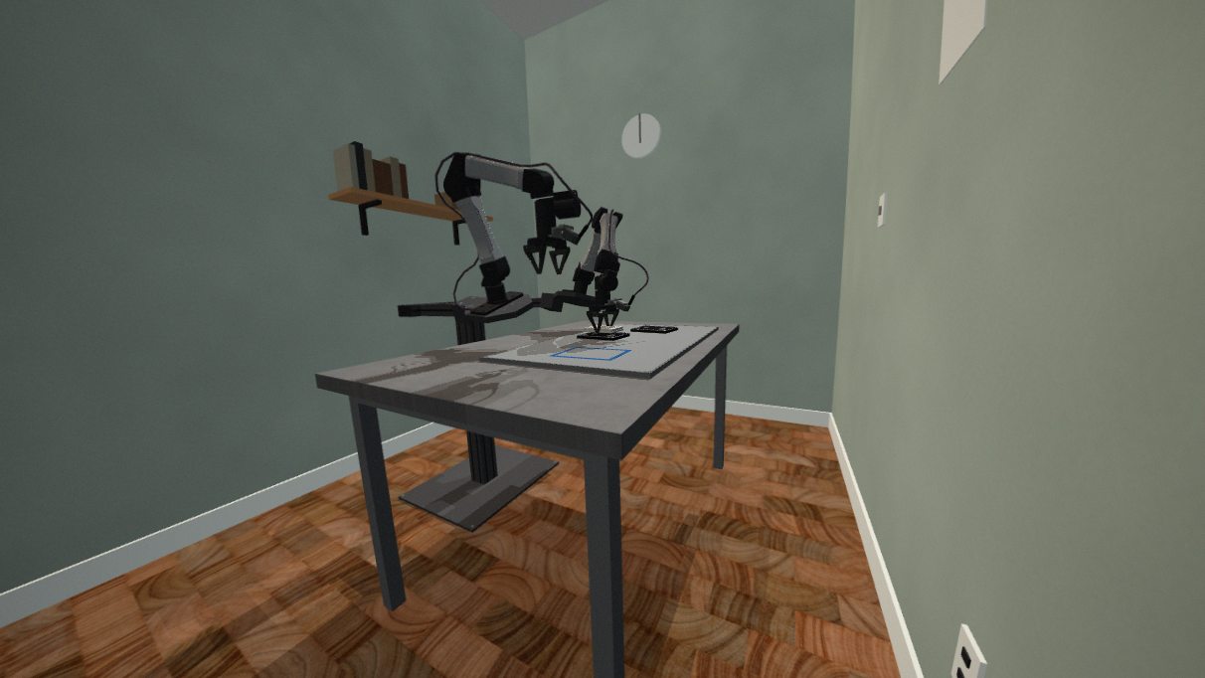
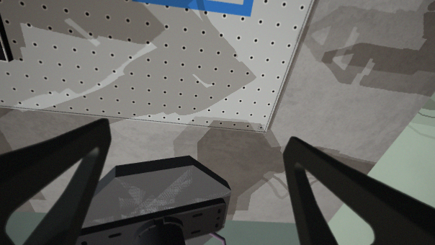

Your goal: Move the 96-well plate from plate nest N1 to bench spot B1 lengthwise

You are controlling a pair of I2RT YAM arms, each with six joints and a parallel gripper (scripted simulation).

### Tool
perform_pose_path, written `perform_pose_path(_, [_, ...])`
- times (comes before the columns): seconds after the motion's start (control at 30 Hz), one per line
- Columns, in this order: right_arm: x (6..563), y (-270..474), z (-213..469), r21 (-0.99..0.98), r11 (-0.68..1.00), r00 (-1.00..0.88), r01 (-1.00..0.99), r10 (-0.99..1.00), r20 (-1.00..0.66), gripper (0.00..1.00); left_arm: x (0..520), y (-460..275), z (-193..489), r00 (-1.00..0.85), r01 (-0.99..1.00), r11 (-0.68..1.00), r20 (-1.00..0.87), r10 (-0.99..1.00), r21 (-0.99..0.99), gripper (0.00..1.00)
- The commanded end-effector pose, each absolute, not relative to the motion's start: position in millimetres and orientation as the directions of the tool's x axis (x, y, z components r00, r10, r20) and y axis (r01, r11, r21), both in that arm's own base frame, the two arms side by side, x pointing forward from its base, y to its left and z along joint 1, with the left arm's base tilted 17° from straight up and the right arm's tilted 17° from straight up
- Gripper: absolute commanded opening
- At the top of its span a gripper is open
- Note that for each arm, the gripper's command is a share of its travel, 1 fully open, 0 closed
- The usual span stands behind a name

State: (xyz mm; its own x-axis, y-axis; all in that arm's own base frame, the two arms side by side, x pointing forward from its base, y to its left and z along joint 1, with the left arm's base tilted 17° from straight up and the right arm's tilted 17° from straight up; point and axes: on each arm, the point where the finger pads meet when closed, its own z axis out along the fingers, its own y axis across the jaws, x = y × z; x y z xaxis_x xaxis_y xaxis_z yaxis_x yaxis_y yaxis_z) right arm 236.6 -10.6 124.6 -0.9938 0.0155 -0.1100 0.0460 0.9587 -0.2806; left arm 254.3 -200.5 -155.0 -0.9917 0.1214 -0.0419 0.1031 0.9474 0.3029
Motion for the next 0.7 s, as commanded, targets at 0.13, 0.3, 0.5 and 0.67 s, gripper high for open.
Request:
perform_pose_path(0.13, [226.4, -12.8, 116.4, -0.296, 0.955, -0.998, 0.036, 0.019, -0.061, 1.00, 264.7, -206.9, -145.4, -0.989, 0.097, 0.957, -0.084, 0.124, 0.275, 0.00])
perform_pose_path(0.3, [226.4, -12.8, 116.4, -0.296, 0.955, -0.998, 0.036, 0.019, -0.061, 1.00, 263.7, -204.3, -147.6, -0.989, 0.096, 0.956, -0.080, 0.122, 0.279, 0.00])
perform_pose_path(0.5, [226.4, -12.8, 116.4, -0.296, 0.955, -0.998, 0.036, 0.019, -0.061, 1.00, 260.7, -199.2, -153.4, -0.991, 0.096, 0.952, -0.067, 0.120, 0.290, 0.00])
perform_pose_path(0.67, [226.4, -12.8, 116.4, -0.296, 0.955, -0.998, 0.036, 0.019, -0.061, 1.00, 259.6, -197.1, -157.0, -0.991, 0.096, 0.951, -0.060, 0.119, 0.295, 0.00])
